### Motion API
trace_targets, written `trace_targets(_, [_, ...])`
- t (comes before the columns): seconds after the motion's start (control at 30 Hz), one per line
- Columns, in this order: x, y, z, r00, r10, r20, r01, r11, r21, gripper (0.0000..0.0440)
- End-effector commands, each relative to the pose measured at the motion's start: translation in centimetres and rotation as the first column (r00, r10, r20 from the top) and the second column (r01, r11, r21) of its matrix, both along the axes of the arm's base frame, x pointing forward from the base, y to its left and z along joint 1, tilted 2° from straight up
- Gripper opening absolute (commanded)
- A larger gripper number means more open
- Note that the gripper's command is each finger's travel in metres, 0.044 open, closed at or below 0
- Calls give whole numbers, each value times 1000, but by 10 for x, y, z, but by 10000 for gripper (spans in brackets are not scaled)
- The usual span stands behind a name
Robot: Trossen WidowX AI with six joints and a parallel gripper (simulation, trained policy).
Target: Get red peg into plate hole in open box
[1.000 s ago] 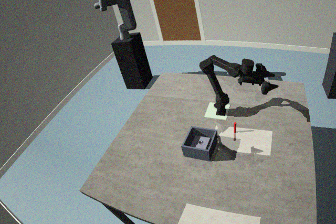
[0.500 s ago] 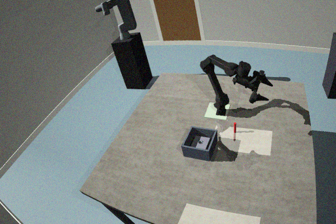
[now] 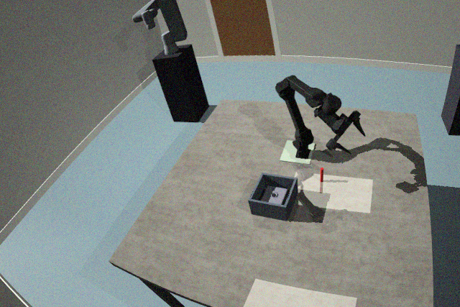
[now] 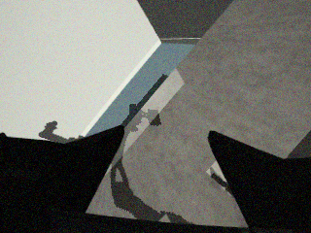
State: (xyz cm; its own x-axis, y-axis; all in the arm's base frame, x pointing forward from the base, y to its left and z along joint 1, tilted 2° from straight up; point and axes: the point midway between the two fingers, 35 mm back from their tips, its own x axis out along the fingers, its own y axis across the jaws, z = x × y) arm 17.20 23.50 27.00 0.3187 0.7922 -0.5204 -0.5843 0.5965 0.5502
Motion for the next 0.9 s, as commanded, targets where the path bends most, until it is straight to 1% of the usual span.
trace_targets(0.0, [4,-11,-16,993,-88,-85,85,996,-42,440])
trace_targets(0.2, [7,-30,-39,948,-237,-210,215,969,-120,440])
trace_targets(0.4, [7,-49,-61,867,-386,-315,332,919,-212,440])
trace_targets(0.63, [4,-72,-87,729,-553,-403,446,831,-333,440])
trace_targets(0.87, [-2,-91,-114,554,-701,-449,529,713,-461,440])
